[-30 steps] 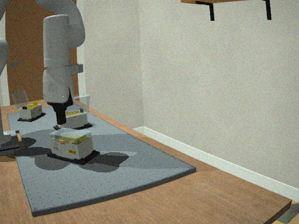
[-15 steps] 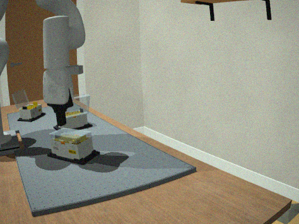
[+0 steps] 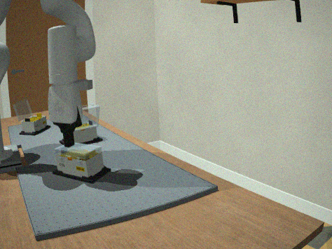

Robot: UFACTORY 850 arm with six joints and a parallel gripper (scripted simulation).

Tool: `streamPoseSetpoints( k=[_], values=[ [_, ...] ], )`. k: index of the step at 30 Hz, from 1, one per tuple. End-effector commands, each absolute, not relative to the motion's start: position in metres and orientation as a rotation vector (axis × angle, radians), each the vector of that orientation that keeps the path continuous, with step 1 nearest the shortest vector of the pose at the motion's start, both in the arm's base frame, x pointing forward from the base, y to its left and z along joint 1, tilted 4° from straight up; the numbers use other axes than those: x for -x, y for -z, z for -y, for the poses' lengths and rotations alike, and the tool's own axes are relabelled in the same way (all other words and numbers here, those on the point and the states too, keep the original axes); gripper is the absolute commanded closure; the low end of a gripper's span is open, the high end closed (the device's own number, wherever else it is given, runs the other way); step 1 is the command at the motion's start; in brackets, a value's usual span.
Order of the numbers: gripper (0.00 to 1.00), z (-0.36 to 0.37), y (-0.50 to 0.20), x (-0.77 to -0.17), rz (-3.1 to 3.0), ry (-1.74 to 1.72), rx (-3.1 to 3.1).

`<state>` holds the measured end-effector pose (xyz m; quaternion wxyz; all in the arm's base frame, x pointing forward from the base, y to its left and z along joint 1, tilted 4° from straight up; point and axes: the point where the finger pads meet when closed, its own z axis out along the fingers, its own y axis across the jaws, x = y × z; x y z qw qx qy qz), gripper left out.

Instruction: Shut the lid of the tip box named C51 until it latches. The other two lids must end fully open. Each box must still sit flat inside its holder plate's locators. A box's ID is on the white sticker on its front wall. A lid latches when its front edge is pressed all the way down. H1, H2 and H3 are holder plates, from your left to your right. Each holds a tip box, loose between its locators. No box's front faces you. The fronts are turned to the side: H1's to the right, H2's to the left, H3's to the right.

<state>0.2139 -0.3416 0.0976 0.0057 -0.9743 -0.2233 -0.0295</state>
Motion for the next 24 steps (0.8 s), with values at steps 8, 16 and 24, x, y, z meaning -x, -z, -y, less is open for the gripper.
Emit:
streamPoseSetpoints(
  k=[8, 16, 24],
  values=[
    [1.00, 0.3422, -0.0867, -0.2151, 0.700, 0.095, 3.051],
    [1.00, 0.3422, -0.0864, -0.2151, 0.700, 0.095, 3.051],
    [1.00, 0.3422, -0.0858, -0.2151, 0.700, 0.095, 3.051]
  ],
)
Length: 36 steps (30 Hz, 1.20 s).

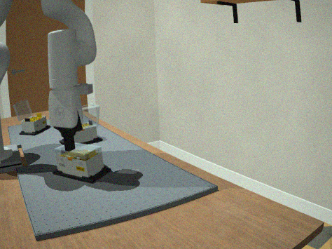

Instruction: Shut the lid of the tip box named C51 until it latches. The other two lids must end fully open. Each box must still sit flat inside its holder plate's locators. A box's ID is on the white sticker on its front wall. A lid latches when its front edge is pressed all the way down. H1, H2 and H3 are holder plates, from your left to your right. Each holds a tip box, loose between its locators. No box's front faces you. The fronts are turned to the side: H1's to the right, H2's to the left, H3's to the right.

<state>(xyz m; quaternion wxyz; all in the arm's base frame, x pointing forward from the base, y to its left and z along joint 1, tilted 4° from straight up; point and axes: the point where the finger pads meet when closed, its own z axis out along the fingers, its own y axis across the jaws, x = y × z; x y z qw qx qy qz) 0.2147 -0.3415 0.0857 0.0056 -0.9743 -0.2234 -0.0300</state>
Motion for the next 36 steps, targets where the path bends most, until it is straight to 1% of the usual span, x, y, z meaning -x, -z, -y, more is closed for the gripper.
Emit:
streamPoseSetpoints(
  k=[1, 36],
  values=[
    [1.00, 0.3422, -0.0857, -0.2151, 0.700, 0.095, 3.051],
    [1.00, 0.3421, -0.0826, -0.2153, 0.700, 0.095, 3.051]
  ],
)
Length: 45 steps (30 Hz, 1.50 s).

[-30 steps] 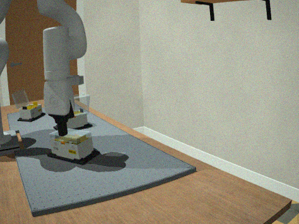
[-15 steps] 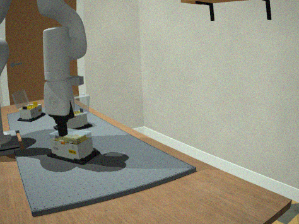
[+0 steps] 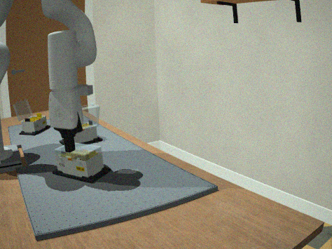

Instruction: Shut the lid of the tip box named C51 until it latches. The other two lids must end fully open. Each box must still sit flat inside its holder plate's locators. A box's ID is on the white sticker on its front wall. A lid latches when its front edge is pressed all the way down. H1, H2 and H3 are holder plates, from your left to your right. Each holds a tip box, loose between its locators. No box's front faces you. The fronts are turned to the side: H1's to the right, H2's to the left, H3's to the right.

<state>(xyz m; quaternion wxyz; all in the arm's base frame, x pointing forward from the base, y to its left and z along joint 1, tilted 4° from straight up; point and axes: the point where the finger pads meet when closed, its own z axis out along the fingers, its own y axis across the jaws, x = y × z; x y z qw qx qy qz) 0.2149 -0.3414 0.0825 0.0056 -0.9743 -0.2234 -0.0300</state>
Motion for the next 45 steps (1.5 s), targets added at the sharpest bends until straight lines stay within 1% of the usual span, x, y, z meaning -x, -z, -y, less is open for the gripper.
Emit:
streamPoseSetpoints(
  k=[1, 45],
  values=[
    [1.00, 0.342, -0.083, -0.215, 0.700, 0.095, 3.051],
    [1.00, 0.343, -0.132, -0.213, 0.700, 0.095, 3.051]
  ],
)
